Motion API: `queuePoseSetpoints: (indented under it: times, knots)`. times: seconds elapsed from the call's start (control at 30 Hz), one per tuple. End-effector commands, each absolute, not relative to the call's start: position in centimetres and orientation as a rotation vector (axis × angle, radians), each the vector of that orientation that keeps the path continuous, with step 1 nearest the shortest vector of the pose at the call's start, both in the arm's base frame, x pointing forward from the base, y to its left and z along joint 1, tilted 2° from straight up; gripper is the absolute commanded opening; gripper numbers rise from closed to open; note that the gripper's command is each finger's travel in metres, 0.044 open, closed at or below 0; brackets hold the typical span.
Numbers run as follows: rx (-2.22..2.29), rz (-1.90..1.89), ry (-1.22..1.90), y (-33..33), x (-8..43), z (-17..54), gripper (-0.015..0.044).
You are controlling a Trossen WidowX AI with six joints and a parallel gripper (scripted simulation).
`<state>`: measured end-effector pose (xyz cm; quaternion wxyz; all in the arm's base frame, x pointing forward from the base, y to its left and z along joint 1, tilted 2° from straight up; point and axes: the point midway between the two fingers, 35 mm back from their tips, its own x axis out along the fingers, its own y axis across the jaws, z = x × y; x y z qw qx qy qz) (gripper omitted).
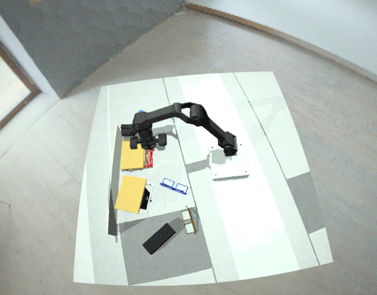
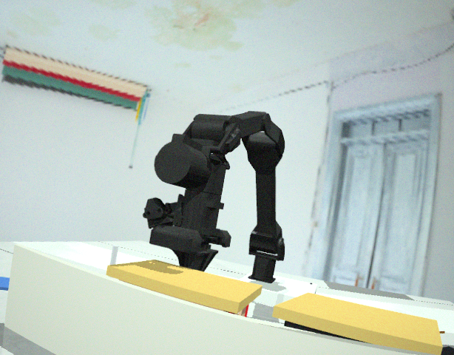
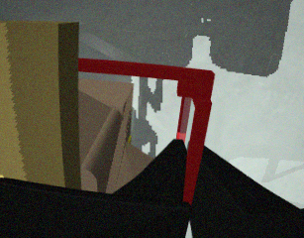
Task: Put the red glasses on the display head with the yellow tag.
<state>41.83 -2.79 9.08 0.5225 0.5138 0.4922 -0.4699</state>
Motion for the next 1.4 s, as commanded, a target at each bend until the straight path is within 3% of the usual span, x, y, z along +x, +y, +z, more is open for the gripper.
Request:
queuePoseSetpoints:
  times: [0.0,1.37]
  knots:
    - [1.238,-1.125,1.180,-2.69,41.86,9.05,0.0000]
    - [1.238,-1.125,1.180,-2.69,41.91,8.60,0.0000]
